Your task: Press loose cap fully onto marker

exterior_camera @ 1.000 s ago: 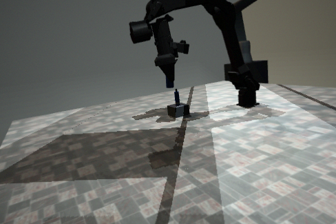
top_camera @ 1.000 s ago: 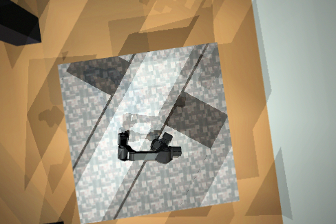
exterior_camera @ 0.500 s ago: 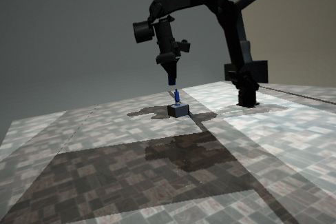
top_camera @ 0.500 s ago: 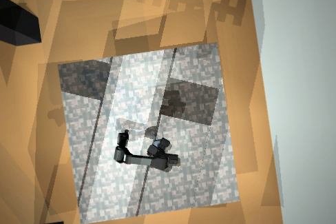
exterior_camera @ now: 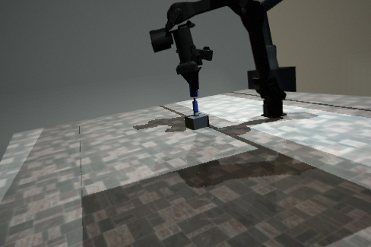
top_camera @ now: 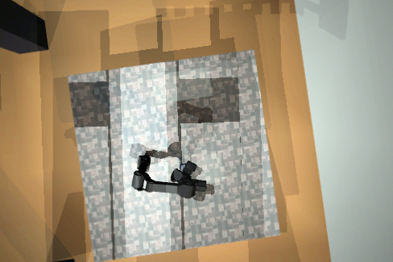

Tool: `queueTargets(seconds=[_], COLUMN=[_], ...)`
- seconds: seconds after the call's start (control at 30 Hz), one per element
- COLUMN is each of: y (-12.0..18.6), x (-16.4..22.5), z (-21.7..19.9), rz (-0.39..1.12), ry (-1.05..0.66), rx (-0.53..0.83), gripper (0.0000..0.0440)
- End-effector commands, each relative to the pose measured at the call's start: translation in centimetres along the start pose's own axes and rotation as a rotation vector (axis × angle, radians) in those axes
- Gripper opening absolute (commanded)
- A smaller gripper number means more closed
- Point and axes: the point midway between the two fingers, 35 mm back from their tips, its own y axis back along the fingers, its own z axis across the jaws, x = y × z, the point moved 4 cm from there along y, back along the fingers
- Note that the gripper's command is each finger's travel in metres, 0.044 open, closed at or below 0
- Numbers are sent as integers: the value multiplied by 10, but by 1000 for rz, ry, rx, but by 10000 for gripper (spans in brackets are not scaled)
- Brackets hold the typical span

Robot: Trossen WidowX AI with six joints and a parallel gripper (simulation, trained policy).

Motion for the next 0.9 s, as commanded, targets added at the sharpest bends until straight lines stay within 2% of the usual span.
queueTargets(seconds=[0.0,0.53,0.87], y=[-8,-41,-44], x=[0,2,2], z=[1,3,3], rz=[-11,-48,-50], ry=[4,36,39], rx=[1,8,8], gripper=[0,0,0])
